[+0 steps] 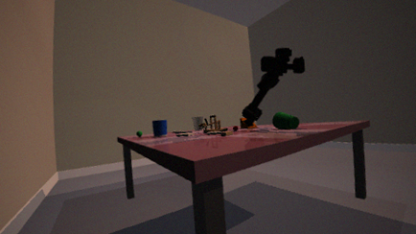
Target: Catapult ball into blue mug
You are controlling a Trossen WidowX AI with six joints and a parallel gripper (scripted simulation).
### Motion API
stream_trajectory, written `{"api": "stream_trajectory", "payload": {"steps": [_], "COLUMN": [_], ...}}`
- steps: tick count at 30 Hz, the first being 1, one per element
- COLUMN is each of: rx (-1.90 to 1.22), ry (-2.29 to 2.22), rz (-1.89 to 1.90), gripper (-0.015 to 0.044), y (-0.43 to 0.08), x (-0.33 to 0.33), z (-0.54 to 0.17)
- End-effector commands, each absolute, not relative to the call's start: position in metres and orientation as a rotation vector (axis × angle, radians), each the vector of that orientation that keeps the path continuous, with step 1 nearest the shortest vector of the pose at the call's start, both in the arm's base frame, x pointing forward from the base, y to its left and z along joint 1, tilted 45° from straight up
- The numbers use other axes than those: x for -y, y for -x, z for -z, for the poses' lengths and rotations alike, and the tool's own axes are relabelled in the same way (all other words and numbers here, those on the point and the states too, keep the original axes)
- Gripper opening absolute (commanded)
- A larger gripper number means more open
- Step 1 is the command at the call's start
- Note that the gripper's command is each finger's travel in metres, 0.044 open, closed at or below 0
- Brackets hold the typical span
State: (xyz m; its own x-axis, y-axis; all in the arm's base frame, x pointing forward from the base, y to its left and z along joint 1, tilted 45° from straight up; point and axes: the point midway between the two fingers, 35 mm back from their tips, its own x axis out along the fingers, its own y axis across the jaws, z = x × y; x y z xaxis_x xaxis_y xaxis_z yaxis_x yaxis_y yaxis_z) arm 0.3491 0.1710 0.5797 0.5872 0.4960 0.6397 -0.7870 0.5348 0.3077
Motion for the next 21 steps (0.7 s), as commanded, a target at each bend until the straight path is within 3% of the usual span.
{"api": "stream_trajectory", "payload": {"steps": [1, 21], "rx": [0.523, 0.872], "ry": [-0.624, -0.888], "rz": [-0.808, -1.082], "gripper": [0.0426, 0.044], "y": [-0.348, -0.192], "x": [-0.171, -0.151], "z": [-0.58, -0.673]}}
